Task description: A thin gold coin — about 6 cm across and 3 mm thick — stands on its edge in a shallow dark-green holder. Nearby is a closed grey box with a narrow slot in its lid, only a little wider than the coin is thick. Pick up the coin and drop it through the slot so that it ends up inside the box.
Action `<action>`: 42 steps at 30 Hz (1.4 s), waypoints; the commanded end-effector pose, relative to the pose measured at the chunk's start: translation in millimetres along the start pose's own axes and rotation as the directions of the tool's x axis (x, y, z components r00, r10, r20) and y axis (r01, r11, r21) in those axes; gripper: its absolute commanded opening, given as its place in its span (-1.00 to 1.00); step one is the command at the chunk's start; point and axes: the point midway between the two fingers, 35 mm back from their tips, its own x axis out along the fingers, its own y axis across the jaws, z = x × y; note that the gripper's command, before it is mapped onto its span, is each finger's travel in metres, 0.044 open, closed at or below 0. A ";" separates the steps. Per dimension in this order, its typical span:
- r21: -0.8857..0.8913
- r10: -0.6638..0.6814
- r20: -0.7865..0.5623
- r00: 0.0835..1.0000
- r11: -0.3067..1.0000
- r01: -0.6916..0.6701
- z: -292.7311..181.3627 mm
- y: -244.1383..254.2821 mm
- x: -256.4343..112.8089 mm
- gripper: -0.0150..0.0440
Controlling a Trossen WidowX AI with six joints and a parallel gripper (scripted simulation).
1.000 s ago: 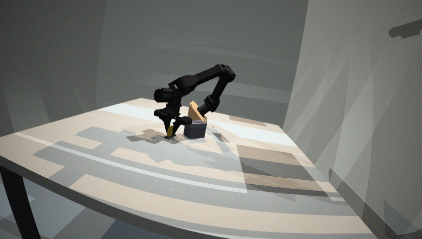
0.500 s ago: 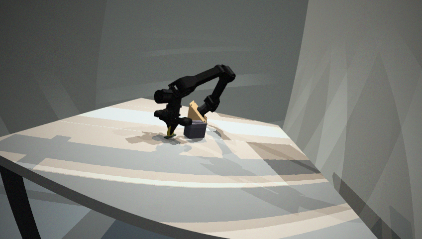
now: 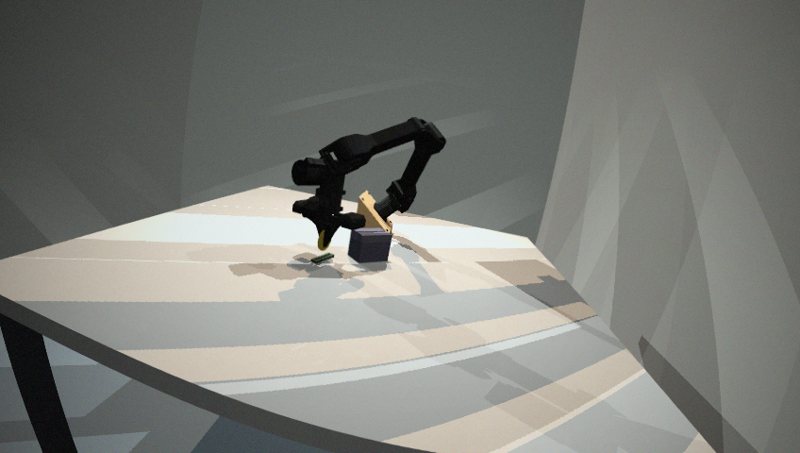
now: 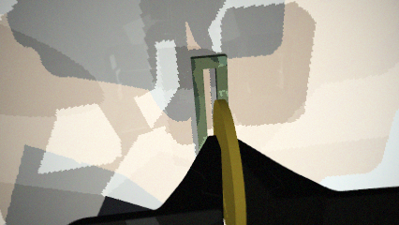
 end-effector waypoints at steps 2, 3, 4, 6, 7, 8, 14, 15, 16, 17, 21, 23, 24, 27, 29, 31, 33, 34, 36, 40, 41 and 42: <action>-0.005 -0.007 0.003 1.000 1.000 0.007 1.8 -0.6 -11.6 -0.49; -0.005 -0.007 0.003 1.000 1.000 0.007 1.9 -0.6 -14.1 -0.49; -0.005 -0.007 0.003 1.000 1.000 0.007 1.9 -0.7 -16.6 -0.49; -0.005 -0.008 0.003 1.000 1.000 0.008 2.0 -0.7 -21.7 -0.49; -0.005 -0.008 0.003 1.000 1.000 0.008 2.0 -0.8 -24.2 -0.49; -0.005 -0.008 0.003 1.000 1.000 0.008 2.0 -0.8 -26.8 -0.49; -0.006 -0.009 0.003 1.000 1.000 0.009 1.4 -0.9 -42.3 -0.49; -0.006 -0.009 0.003 1.000 1.000 0.009 1.2 -0.9 -44.8 -0.49; -0.006 -0.009 0.003 1.000 1.000 0.009 1.0 -0.9 -47.3 -0.49; -0.006 -0.008 0.003 1.000 1.000 0.009 0.8 -0.8 -49.9 -0.49; -0.005 -0.008 0.002 1.000 1.000 0.008 -0.3 -0.7 -60.1 -0.49; -0.005 -0.008 0.002 1.000 1.000 0.008 -1.0 -0.6 -65.2 -0.49; -0.005 -0.008 0.002 1.000 1.000 0.008 -1.4 -0.5 -67.8 -0.49; -0.005 -0.007 0.001 1.000 1.000 0.007 -2.0 -0.5 -71.5 -0.49; 0.016 -0.007 0.001 1.000 1.000 0.007 -1.8 -0.2 -71.5 -0.49; 0.075 -0.007 0.001 1.000 0.997 0.007 -1.2 0.5 -71.6 -0.49; 0.140 -0.007 0.001 1.000 0.990 0.007 -0.6 1.4 -71.6 -0.49; 0.172 -0.007 0.001 1.000 0.985 0.007 -0.3 1.8 -71.7 -0.49; 0.236 -0.007 0.002 1.000 0.972 0.007 0.3 2.6 -71.7 -0.49; 0.361 -0.007 0.002 1.000 0.933 0.006 1.5 4.3 -71.9 -0.49; 0.391 -0.007 0.002 1.000 0.920 0.006 1.8 4.7 -71.9 -0.49; 0.421 -0.007 0.002 1.000 0.907 0.006 2.1 5.2 -72.0 -0.49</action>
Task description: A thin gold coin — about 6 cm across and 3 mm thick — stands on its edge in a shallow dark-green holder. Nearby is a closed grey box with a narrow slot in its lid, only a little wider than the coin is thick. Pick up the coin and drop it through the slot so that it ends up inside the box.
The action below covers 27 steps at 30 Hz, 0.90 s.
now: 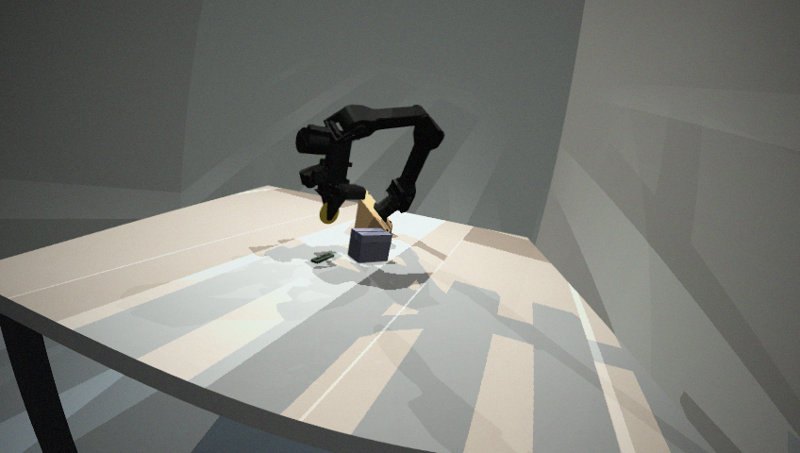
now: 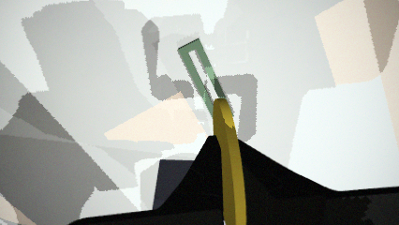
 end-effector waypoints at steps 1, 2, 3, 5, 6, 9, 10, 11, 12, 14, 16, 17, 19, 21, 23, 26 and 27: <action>0.102 -0.001 0.002 1.000 0.995 0.001 1.1 2.3 -1.0 -0.49; 0.128 -0.001 0.002 1.000 0.992 0.001 1.2 2.7 -1.1 -0.49; 0.144 -0.001 0.002 1.000 0.990 0.001 1.3 3.0 -1.1 -0.49; 0.149 -0.001 0.002 1.000 0.989 0.001 1.3 3.1 -1.1 -0.49; 0.149 -0.001 0.002 1.000 0.989 0.001 1.3 3.1 -1.1 -0.49; 0.149 -0.001 0.002 1.000 0.989 0.001 -0.5 3.7 -1.4 -0.49; 0.149 -0.001 0.002 1.000 0.989 0.001 -1.9 4.2 -1.6 -0.49; 0.149 -0.002 0.002 1.000 0.989 0.001 -3.7 4.9 -1.8 -0.49; 0.148 -0.002 0.002 1.000 0.989 0.002 -5.9 5.6 -2.1 -0.49; 0.148 -0.002 0.001 1.000 0.989 0.002 -10.8 7.3 -2.7 -0.49; 0.148 -0.003 0.001 1.000 0.989 0.002 -15.7 8.9 -3.3 -0.49; 0.148 -0.003 0.001 1.000 0.989 0.002 -18.2 9.7 -3.6 -0.49; 0.148 -0.002 0.001 1.000 0.989 0.002 -23.2 11.2 -4.1 -0.49; 0.148 -0.002 0.001 1.000 0.989 0.002 -28.3 12.7 -4.6 -0.49; 0.148 -0.002 0.000 1.000 0.989 0.002 -33.3 14.1 -5.0 -0.49; 0.149 -0.002 0.000 1.000 0.989 0.002 -41.0 16.0 -5.4 -0.49; 0.149 -0.002 0.000 1.000 0.989 0.002 -43.5 16.6 -5.5 -0.49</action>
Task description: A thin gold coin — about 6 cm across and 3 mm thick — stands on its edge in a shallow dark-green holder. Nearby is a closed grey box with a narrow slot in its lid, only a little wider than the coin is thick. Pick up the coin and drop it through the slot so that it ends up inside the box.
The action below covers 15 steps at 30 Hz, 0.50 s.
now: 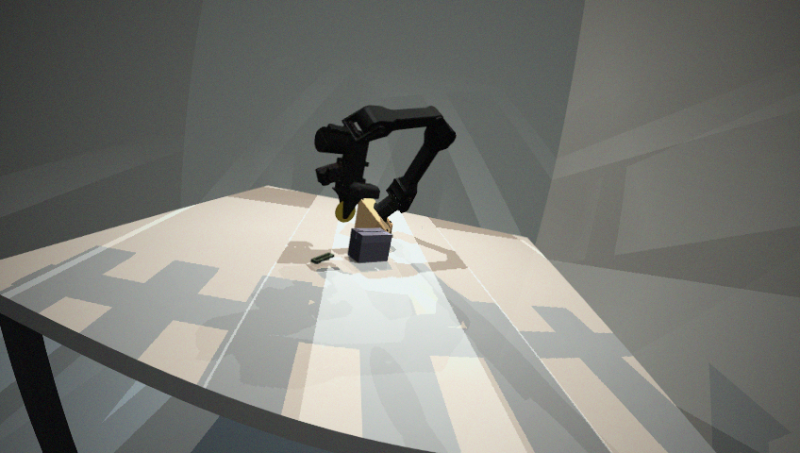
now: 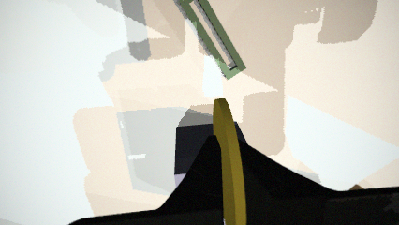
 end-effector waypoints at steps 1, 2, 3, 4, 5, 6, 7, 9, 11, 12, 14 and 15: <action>0.005 0.005 -0.005 1.000 1.000 -0.005 -9.4 1.0 0.9 -0.49; 0.005 0.005 -0.005 1.000 1.000 -0.005 -12.0 1.2 0.8 -0.49; 0.005 0.005 -0.005 1.000 1.000 -0.005 -14.7 1.3 0.7 -0.49; 0.005 0.005 -0.005 1.000 1.000 -0.005 -17.3 1.5 0.6 -0.49; 0.005 0.005 -0.005 1.000 1.000 -0.005 -19.9 1.6 0.6 -0.49; 0.005 0.005 -0.005 1.000 1.000 -0.005 -22.5 1.7 0.6 -0.49; 0.005 0.005 -0.005 1.000 1.000 -0.005 -25.2 1.8 0.6 -0.49; 0.006 0.005 -0.006 1.000 1.000 -0.005 -30.4 1.9 0.6 -0.49; 0.006 0.005 -0.006 1.000 1.000 -0.005 -35.7 1.9 0.8 -0.49; 0.006 0.005 -0.006 1.000 1.000 -0.005 -38.3 1.9 0.8 -0.49; 0.006 0.005 -0.006 1.000 1.000 -0.005 -43.6 1.8 1.1 -0.49; 0.006 0.005 -0.007 1.000 1.000 -0.005 -46.2 1.7 1.2 -0.49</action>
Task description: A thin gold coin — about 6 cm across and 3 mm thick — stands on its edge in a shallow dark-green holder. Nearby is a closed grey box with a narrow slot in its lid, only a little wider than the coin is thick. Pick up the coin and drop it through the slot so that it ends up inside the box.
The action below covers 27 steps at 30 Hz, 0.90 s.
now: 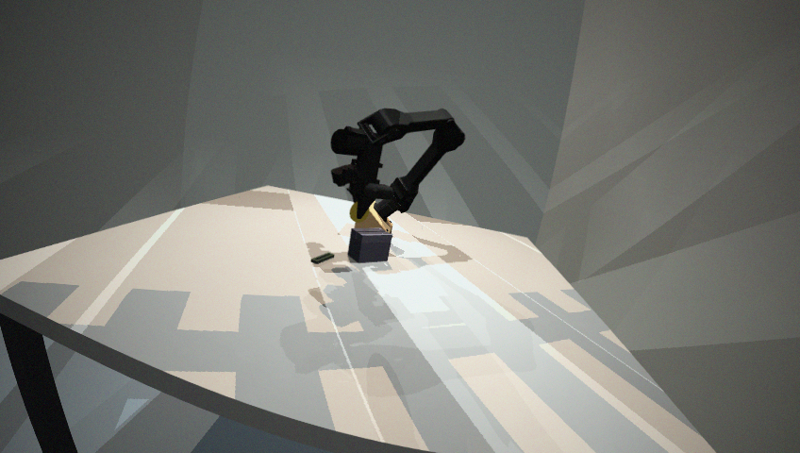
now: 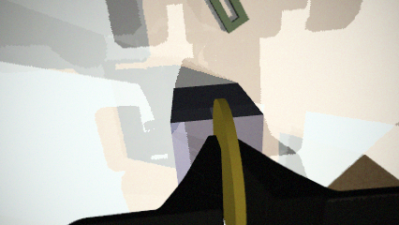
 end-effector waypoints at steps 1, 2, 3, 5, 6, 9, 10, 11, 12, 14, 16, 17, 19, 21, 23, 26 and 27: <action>0.005 0.004 -0.005 1.000 1.000 -0.004 -9.5 -0.1 1.7 -0.49; 0.005 0.005 -0.005 1.000 1.000 -0.004 -12.1 -0.2 1.9 -0.49; 0.005 0.005 -0.005 1.000 1.000 -0.005 -14.7 -0.4 2.1 -0.49; 0.005 0.005 -0.006 1.000 1.000 -0.005 -20.0 -0.7 2.5 -0.49; 0.006 0.005 -0.006 1.000 1.000 -0.005 -22.6 -0.9 2.8 -0.49; 0.006 0.005 -0.006 1.000 1.000 -0.005 -30.4 -1.7 3.6 -0.49; 0.006 0.005 -0.006 1.000 1.000 -0.005 -33.0 -2.0 4.0 -0.49; 0.006 0.005 -0.007 1.000 1.000 -0.005 -35.5 -2.3 4.3 -0.49; 0.006 0.005 -0.007 1.000 1.000 -0.005 -38.1 -2.6 4.6 -0.49; 0.007 0.005 -0.007 1.000 1.000 -0.005 -43.3 -3.3 5.4 -0.49; 0.007 0.005 -0.007 1.000 1.000 -0.005 -47.9 -4.0 6.2 -0.49; 0.007 0.005 -0.007 1.000 1.000 -0.005 -49.2 -4.2 6.5 -0.49; 0.006 0.004 -0.006 1.000 1.000 -0.004 -48.7 -4.2 6.1 -0.48; 0.003 0.002 -0.005 1.000 1.000 -0.001 -46.7 -3.9 5.2 -0.49; 0.002 0.000 -0.004 1.000 1.000 0.000 -45.7 -3.8 4.8 -0.49; 0.002 0.000 -0.004 1.000 1.000 0.000 -45.7 -3.8 4.8 -0.49; 0.002 0.000 -0.004 1.000 1.000 0.000 -45.7 -3.8 4.8 -0.49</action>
